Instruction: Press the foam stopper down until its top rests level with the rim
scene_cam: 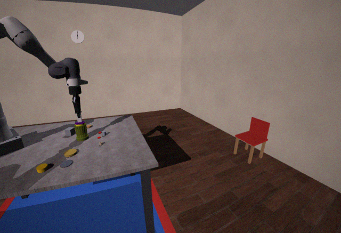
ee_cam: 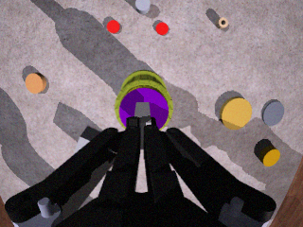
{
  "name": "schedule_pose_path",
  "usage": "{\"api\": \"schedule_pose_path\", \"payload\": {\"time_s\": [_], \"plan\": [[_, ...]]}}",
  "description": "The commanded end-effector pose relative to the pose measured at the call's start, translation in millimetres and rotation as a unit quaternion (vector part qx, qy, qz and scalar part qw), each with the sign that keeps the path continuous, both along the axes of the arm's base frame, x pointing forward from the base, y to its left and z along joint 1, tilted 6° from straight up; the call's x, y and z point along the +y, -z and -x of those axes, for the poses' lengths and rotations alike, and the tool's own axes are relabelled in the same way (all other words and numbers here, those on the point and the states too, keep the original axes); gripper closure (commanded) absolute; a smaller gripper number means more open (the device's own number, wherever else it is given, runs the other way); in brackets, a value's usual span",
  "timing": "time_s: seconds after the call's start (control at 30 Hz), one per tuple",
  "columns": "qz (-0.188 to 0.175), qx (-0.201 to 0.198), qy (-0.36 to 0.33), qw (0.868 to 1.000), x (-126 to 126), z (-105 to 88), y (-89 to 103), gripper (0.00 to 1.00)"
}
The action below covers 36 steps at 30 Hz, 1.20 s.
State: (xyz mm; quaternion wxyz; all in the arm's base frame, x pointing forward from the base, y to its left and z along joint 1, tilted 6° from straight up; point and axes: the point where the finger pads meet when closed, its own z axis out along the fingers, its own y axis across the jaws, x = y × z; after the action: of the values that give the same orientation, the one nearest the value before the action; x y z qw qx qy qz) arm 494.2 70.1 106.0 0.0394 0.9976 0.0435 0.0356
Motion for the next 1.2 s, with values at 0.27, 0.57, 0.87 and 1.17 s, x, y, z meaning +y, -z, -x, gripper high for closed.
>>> {"api": "schedule_pose_path", "payload": {"time_s": [0.27, 0.57, 0.87, 1.17], "plan": [[-0.001, 0.0, 0.0, 1.0, -1.3, 0.1, 2.1, 1.0], [-0.001, 0.0, 0.0, 1.0, -1.5, 0.7, 3.8, 1.0], [-0.001, 0.0, 0.0, 1.0, -1.9, 1.5, 6.1, 1.0], [-0.001, 0.0, 0.0, 1.0, -2.5, 2.9, 10.2, 1.0]]}}
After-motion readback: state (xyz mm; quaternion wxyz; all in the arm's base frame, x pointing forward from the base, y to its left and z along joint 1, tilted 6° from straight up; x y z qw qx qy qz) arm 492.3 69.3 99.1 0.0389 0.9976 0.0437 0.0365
